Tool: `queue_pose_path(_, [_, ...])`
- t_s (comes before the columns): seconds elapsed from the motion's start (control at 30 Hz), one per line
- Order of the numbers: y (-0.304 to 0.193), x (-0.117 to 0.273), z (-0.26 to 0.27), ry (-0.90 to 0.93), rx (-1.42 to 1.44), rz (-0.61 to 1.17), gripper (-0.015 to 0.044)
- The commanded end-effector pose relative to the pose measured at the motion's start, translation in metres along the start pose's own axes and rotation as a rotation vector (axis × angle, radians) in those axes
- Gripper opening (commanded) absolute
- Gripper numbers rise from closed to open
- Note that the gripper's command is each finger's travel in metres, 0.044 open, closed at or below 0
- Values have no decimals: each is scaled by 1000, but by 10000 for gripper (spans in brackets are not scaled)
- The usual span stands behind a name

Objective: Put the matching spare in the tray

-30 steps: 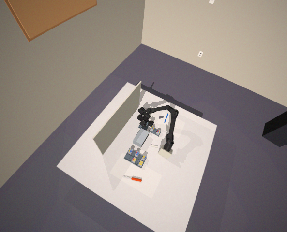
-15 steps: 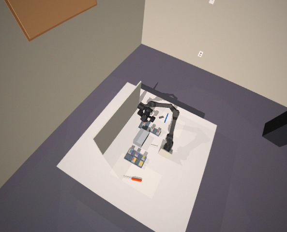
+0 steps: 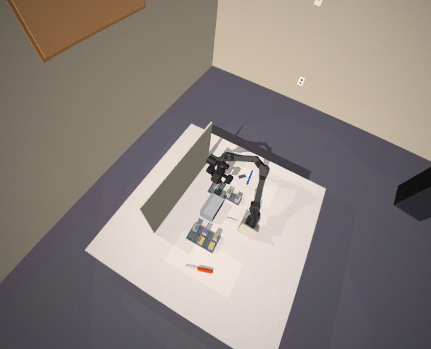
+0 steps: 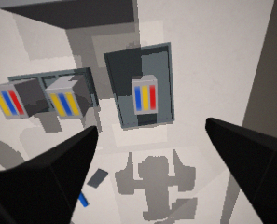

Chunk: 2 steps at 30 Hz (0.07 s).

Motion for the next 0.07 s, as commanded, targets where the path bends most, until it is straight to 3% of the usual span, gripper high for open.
queue_pose_path(0.0, [0, 0, 0, -1, 3, -1, 440])
queue_pose_path(0.03, [0, 0, 0, -1, 3, -1, 440])
Point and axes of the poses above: the point midway between the two fingers, 35 mm back from their tips, its own x axis back along the fingers, its own z axis across the jaws, y = z × x, the point moved 2 cm from there along x, back along the fingers, and after that the axes turned 13 degrees about -x, right-handed, at the moved point
